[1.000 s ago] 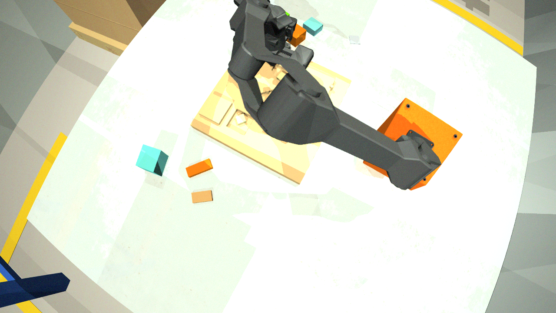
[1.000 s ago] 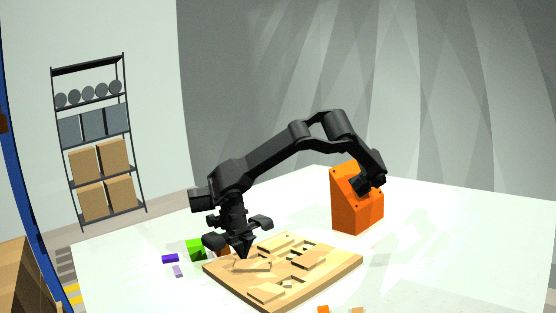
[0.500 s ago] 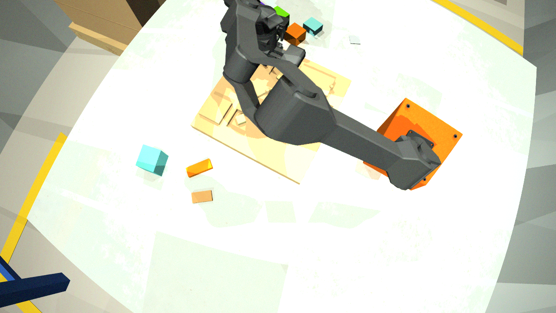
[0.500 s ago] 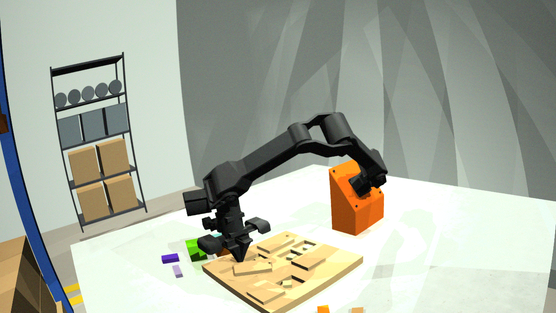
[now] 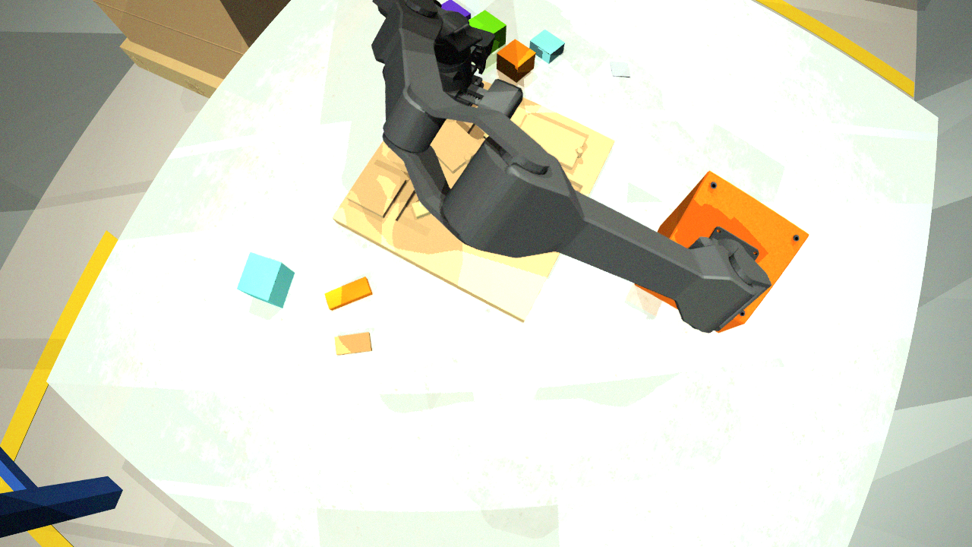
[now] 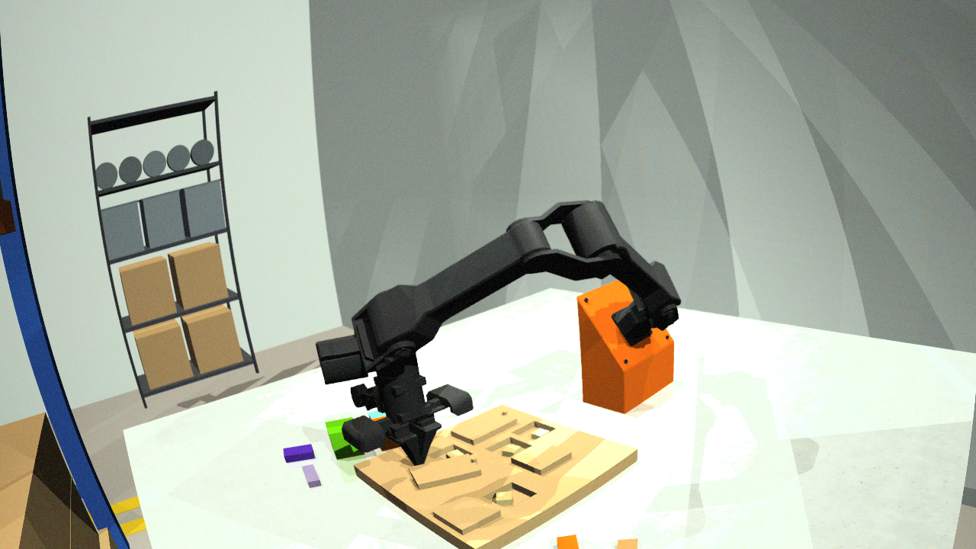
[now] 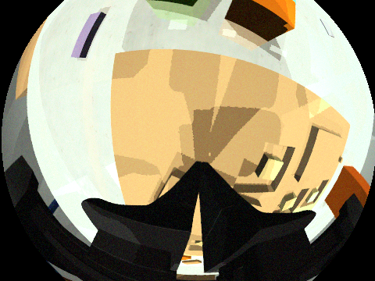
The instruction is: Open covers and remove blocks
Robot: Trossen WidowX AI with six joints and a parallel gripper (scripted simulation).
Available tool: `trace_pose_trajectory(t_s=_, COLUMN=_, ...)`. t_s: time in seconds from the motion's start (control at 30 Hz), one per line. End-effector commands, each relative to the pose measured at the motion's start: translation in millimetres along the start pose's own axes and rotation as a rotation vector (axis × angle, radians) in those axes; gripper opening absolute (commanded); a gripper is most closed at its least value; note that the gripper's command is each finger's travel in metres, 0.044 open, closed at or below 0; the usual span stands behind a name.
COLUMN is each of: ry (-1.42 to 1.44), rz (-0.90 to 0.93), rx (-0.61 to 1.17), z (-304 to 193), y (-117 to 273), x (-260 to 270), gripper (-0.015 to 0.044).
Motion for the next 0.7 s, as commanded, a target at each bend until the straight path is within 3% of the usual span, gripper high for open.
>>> trace_pose_trajectory(t_s=0.0, ry=-0.003, rz=0.002, rx=0.005, z=-4, y=0, x=4, gripper=0.0000)
trace_pose_trajectory(t_s=0.67, ry=-0.003, rz=0.002, rx=0.006, z=-24, y=0, x=15, gripper=0.0000)
Point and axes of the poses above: the point midway between the two fingers, 35 mm back from their tips, its own y axis back along the fingers, its own x axis across the jaws, z = x × y, the point moved 9 cm from there along y, back along the fingers, and after that the axes turned 5 degrees about -y, right-handed, at the moved point
